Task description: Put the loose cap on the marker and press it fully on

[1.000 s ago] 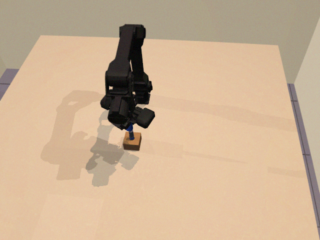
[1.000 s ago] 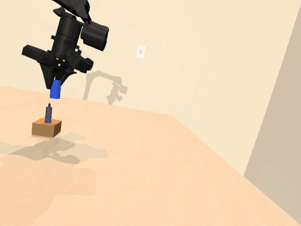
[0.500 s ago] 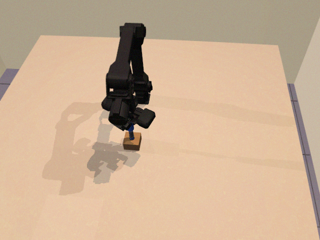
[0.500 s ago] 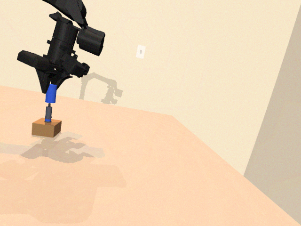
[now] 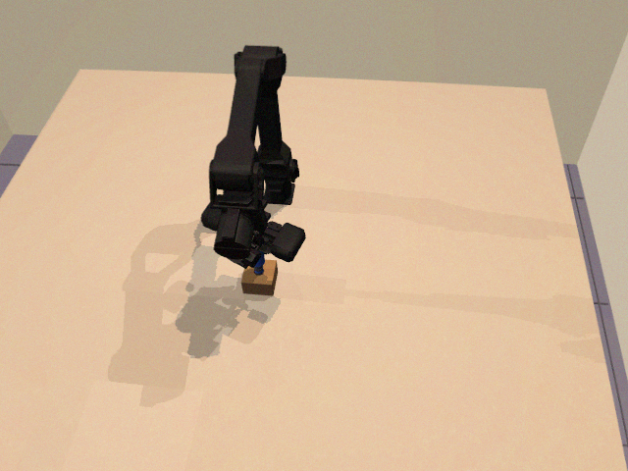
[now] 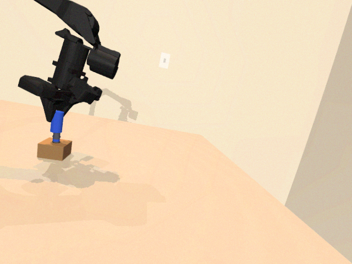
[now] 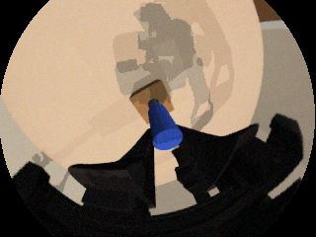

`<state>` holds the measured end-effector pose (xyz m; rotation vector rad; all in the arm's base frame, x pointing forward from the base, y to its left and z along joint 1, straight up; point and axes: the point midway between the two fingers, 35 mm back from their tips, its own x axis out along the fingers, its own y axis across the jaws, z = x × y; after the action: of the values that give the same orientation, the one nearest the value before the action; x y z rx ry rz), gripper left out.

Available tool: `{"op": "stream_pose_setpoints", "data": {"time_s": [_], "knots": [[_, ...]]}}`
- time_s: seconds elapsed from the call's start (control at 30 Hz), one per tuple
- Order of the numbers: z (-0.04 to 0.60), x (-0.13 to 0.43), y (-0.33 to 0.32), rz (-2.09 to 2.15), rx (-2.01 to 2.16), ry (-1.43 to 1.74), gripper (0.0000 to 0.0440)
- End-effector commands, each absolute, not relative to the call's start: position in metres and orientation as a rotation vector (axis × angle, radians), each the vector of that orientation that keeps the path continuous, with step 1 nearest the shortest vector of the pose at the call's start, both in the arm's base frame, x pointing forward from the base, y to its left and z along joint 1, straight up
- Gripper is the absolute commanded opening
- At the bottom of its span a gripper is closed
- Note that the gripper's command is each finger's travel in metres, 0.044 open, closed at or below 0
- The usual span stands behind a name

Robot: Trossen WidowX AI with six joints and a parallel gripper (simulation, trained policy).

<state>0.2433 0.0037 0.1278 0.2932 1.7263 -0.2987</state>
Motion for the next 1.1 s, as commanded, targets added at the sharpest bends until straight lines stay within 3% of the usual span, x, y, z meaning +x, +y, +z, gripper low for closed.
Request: {"op": "stream_pose_setpoints", "data": {"time_s": [0.0,0.3,0.33,0.4,1.07], "knots": [[0.114,0.238,0.004,-0.281,0.284,1.761,0.0],[0.095,0.236,0.003,-0.245,0.247,1.767,0.0004],[0.094,0.236,0.003,-0.246,0.246,1.769,0.0031],[0.091,0.233,0.003,-0.242,0.242,1.779,0.0036],[0.083,0.234,-0.002,-0.208,0.188,1.759,0.0063]]}}
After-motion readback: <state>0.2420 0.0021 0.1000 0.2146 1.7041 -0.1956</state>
